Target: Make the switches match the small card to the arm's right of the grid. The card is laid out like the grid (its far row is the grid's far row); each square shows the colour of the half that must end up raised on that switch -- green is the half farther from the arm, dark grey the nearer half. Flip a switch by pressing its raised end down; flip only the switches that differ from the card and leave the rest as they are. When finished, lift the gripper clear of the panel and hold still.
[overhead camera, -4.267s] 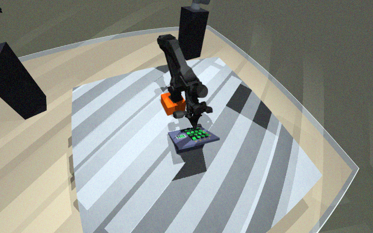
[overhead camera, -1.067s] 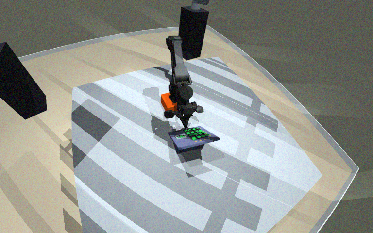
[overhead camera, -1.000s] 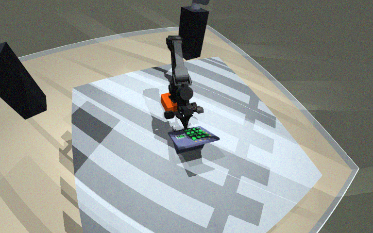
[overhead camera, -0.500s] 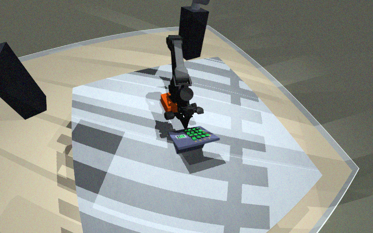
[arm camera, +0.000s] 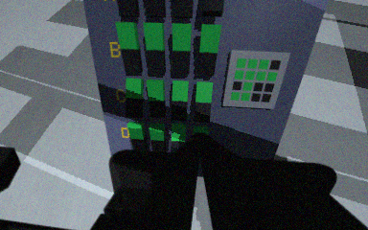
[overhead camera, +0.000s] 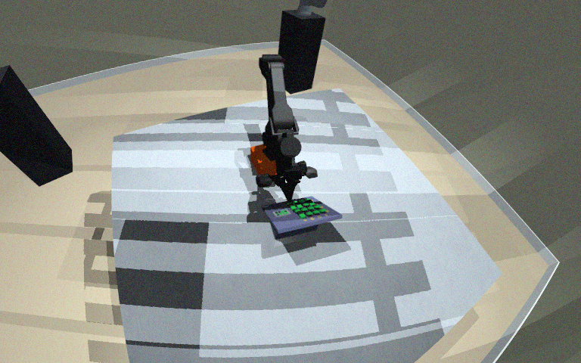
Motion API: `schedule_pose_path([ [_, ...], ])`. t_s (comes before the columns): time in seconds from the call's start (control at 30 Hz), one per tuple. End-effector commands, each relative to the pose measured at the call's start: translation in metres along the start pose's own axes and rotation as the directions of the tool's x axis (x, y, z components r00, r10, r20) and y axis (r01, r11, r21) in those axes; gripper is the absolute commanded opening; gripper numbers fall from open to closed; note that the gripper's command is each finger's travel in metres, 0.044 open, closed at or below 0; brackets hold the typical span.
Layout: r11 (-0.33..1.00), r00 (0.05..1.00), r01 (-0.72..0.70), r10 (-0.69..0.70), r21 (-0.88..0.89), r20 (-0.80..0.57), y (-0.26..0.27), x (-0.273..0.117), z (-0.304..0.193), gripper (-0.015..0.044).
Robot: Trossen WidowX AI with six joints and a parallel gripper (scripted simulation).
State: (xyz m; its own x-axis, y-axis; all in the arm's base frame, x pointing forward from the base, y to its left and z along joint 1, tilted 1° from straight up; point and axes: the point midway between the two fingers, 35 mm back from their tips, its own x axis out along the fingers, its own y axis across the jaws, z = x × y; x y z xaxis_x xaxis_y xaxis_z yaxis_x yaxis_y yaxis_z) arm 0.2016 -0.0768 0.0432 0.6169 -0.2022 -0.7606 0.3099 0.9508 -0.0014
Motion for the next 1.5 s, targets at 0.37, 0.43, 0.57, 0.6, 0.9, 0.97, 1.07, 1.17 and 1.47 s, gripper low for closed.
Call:
schedule_pose_path([
  [0.37, 1.000, 1.000, 0.003, -0.003, 0.004, 0.003, 0.000, 0.002, 0.001, 0.0000],
  [0.43, 1.000, 1.000, 0.003, -0.003, 0.004, 0.003, 0.000, 0.002, 0.001, 0.0000],
  [0.57, 1.000, 1.000, 0.003, -0.003, 0.004, 0.003, 0.000, 0.003, 0.001, 0.0000],
  [0.6, 1.000, 1.000, 0.003, -0.003, 0.004, 0.003, 0.000, 0.003, 0.001, 0.0000],
  [0.9, 1.000, 1.000, 0.003, -0.003, 0.004, 0.003, 0.000, 0.004, 0.001, 0.0000],
  [0.97, 1.000, 1.000, 0.003, -0.003, 0.004, 0.003, 0.000, 0.005, 0.001, 0.0000],
  [1.07, 1.000, 1.000, 0.000, 0.000, 0.000, 0.001, 0.000, 0.003, 0.000, 0.0000],
  [1.17, 1.000, 1.000, 0.001, -0.001, 0.001, 0.007, -0.001, -0.013, 0.003, 0.0000],
  [1.47, 1.000, 1.000, 0.003, -0.003, 0.004, 0.026, 0.000, -0.061, -0.003, 0.0000],
])
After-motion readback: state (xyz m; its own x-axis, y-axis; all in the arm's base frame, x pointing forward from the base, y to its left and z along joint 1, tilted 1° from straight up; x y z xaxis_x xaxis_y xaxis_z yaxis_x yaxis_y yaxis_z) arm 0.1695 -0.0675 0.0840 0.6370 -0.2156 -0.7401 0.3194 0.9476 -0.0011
